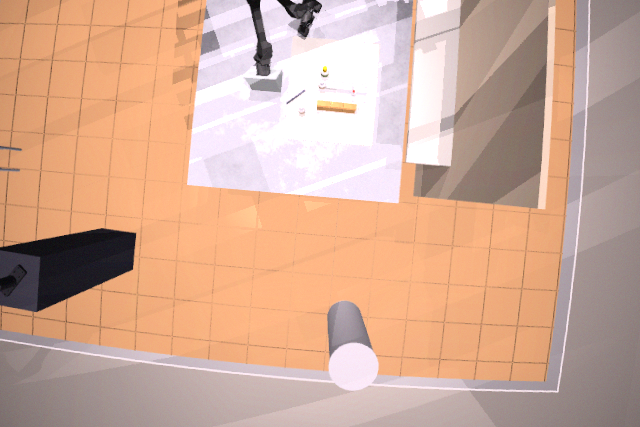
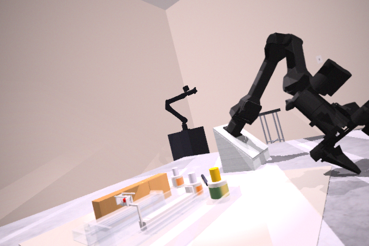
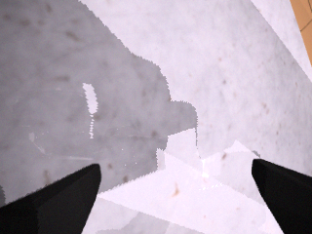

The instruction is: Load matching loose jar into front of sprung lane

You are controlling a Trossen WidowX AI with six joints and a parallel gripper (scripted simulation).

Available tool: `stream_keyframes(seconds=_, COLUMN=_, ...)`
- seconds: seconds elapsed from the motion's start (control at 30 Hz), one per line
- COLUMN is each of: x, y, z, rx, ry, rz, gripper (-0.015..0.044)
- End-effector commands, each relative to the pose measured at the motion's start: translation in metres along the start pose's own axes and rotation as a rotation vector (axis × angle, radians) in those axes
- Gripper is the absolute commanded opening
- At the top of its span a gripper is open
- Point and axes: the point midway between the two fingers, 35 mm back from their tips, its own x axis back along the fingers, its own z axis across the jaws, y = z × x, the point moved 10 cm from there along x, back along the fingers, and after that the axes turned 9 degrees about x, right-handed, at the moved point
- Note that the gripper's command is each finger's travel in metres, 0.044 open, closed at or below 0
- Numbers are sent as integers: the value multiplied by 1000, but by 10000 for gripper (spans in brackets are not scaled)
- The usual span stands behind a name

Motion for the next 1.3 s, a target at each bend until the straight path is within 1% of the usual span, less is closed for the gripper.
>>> stream_keyframes(seconds=0.0, x=17, y=-45, z=8, rx=-160, ry=34, rz=161, gripper=440)
stream_keyframes(seconds=0.27, x=64, y=-115, z=33, rx=-459, ry=63, rz=425, gripper=440)
stream_keyframes(seconds=0.6, x=147, y=-176, z=60, rx=-729, ry=22, rz=702, gripper=440)
stream_keyframes(seconds=0.77, x=193, y=-202, z=109, rx=-1029, ry=67, rz=824, gripper=440)
stream_keyframes(seconds=0.9, x=231, y=-213, z=152, rx=-1296, ry=90, rz=898, gripper=440)
stream_keyframes(seconds=1.03, x=270, y=-212, z=200, rx=-1601, ry=100, rz=946, gripper=440)
stream_keyframes(seconds=1.17, x=306, y=-199, z=248, rx=-1926, ry=93, rz=948, gripper=440)
stream_keyframes(seconds=1.27, x=328, y=-183, z=281, rx=-2171, ry=77, rz=913, gripper=440)
